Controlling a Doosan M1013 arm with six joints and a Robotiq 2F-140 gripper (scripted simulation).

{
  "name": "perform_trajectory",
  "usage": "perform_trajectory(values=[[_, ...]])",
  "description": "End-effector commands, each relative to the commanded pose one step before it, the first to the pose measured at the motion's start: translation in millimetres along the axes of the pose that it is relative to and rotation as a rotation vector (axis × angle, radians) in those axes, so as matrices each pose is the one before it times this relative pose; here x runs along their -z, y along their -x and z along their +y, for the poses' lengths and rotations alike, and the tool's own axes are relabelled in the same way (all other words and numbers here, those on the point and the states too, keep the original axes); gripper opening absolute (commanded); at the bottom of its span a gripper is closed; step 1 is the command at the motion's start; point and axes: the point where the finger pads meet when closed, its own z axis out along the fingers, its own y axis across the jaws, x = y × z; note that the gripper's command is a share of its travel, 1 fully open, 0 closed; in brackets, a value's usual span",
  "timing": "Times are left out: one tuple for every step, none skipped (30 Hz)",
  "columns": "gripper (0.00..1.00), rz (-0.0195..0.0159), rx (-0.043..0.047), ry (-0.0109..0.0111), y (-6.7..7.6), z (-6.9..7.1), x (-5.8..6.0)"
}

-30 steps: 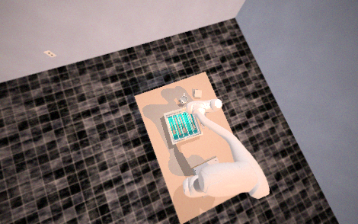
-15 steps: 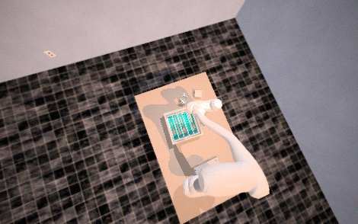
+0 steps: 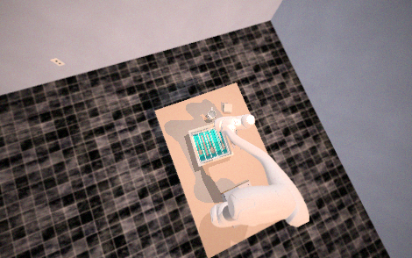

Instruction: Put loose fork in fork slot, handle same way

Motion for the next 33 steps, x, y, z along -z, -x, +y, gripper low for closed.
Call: perform_trajectory(values=[[0.19, 0.00016, 0.00003, -0.00018, -0.01, -0.04, -3.38], [0.19, 0.00000, 0.00000, 0.00000, 0.00, 0.00, -1.18], [0.19, 0.00000, 0.00000, 0.00000, 0.00, 0.00, -1.17], [0.19, 0.00000, 0.00000, 0.00000, 0.00, 0.00, -1.16], [0.19, 0.00000, 0.00000, 0.00000, 0.00, 0.00, -1.14], [0.19, 0.00000, 0.00000, 0.00000, 0.00, 0.00, -1.10], [0.19, 0.00000, 0.00000, 0.00000, 0.00, 0.00, -1.05], [0.19, 0.00000, 0.00000, 0.00000, 0.00, 0.00, -1.01], [0.19, 0.00000, 0.00000, 0.00000, 0.00, 0.00, -0.95], [0.19, 0.00000, 0.00000, 0.00000, 0.00, 0.00, -0.89], [0.19, 0.00000, 0.00000, 0.00000, 0.00, 0.00, 0.00], [0.19, 0.00000, 0.00000, 0.00000, 0.00, 0.00, 0.00], [0.19, 0.00000, 0.00000, 0.00000, 0.00, 0.00, -0.82], [0.19, 0.00000, 0.00000, 0.00000, 0.00, 0.00, -0.74], [0.19, 0.00000, 0.00000, 0.00000, 0.00, 0.00, -0.67], [0.19, 0.00000, 0.00000, 0.00000, 0.00, 0.00, -0.59], [0.19, 0.00000, 0.00000, 0.00000, 0.00, 0.00, -0.51], [0.19, 0.00000, 0.00000, 0.00000, 0.00, 0.00, -0.43], [0.19, 0.00000, 0.00000, 0.00000, 0.00, 0.00, -0.36], [0.19, 0.00000, 0.00000, 0.00000, 0.00, 0.00, -0.28], [0.19, 0.00000, 0.00000, 0.00000, 0.00, 0.00, -0.21], [0.19, 0.00000, 0.00000, 0.00000, 0.00, 0.00, -0.15], [0.19, 0.00000, 0.00000, 0.00000, 0.00, 0.00, -0.10], [0.19, 0.00000, 0.00000, 0.00000, 0.00, 0.00, -0.05], [0.19, 0.00000, 0.00000, 0.00000, 0.00, 0.00, -0.02], [0.19, 0.00000, 0.00000, 0.00000, 0.00, 0.00, 0.00], [0.19, 0.00000, 0.00000, 0.00000, 0.00, 0.00, 0.00], [0.19, 0.00000, 0.00000, 0.00000, 0.00, 0.00, 0.00], [0.19, 0.00000, 0.00000, 0.00000, 0.00, 0.00, 0.00], [0.19, 0.00000, 0.00000, 0.00000, 0.00, 0.00, 0.00], [0.19, 0.00000, 0.00000, 0.00000, 0.00, 0.00, 0.00], [0.19, 0.00000, 0.00000, 0.00000, 0.00, 0.00, 0.00], [0.19, 0.00000, 0.00000, 0.00000, 0.00, 0.00, 0.00]])
